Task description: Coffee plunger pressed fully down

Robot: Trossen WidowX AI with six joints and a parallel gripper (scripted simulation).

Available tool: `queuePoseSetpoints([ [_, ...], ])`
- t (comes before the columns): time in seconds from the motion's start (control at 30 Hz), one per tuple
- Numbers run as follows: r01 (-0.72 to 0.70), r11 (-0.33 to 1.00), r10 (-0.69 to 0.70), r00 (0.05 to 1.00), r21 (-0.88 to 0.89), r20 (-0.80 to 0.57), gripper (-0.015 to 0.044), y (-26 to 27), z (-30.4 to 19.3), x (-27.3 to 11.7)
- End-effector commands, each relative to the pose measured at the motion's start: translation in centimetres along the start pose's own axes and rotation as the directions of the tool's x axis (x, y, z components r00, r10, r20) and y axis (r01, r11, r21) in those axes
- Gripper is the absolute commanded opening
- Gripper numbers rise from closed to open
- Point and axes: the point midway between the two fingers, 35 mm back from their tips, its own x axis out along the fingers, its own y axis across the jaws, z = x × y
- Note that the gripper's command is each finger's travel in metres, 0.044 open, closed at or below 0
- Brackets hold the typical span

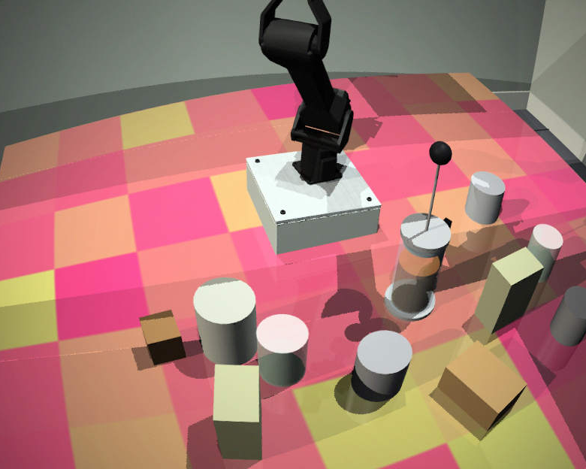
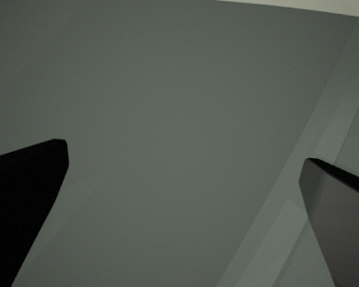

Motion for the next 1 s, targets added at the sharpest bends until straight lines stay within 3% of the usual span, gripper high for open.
queuePoseSetpoints([
  [0.0,0.001,1.000,-0.001,1.000,-0.004,0.003,0.0426,0.0,0.1,0.0],
  [0.23,0.146,0.950,-0.106,0.982,-0.276,0.154,0.0440,-3.3,3.1,-0.5],
  [0.47,0.418,0.744,-0.215,0.888,-0.521,0.406,0.0440,-7.0,8.6,-2.8],
  [0.7,0.698,0.433,-0.276,0.705,-0.570,0.654,0.0440,-9.7,14.3,-7.3],
  [0.97,0.916,0.058,-0.288,0.397,-0.398,0.872,0.0440,-11.2,19.6,-14.9],
])
